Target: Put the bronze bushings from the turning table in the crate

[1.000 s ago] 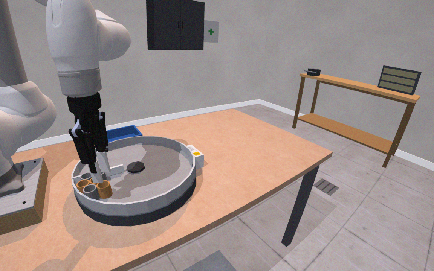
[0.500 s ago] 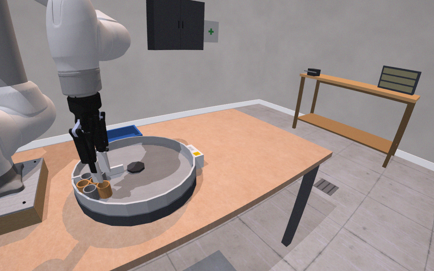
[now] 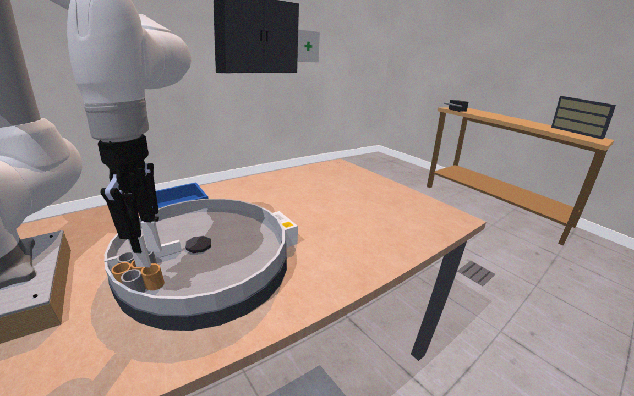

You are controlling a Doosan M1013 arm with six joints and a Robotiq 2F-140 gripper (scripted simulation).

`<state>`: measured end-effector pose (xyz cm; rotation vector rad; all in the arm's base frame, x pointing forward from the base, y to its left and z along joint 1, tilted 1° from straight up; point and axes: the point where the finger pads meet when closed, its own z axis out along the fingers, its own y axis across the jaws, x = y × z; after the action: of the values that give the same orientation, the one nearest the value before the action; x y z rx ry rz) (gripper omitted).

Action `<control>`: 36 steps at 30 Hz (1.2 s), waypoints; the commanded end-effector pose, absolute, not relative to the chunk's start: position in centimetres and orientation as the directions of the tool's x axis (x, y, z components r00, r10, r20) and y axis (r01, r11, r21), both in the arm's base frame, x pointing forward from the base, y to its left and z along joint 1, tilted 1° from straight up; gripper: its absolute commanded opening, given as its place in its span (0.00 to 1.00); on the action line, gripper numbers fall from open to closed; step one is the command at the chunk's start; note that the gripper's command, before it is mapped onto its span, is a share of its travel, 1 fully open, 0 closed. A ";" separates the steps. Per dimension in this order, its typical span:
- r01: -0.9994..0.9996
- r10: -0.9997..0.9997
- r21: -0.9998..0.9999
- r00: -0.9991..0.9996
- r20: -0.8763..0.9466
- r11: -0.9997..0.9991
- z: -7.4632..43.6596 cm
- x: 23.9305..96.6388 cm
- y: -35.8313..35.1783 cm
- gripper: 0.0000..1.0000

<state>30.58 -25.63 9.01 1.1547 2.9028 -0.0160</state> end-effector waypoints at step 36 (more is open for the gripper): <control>0.687 0.687 -0.003 -0.727 -0.020 0.727 6.6 30.6 -25.7 0.28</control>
<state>30.61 -25.66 6.59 1.1547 2.9028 -0.0160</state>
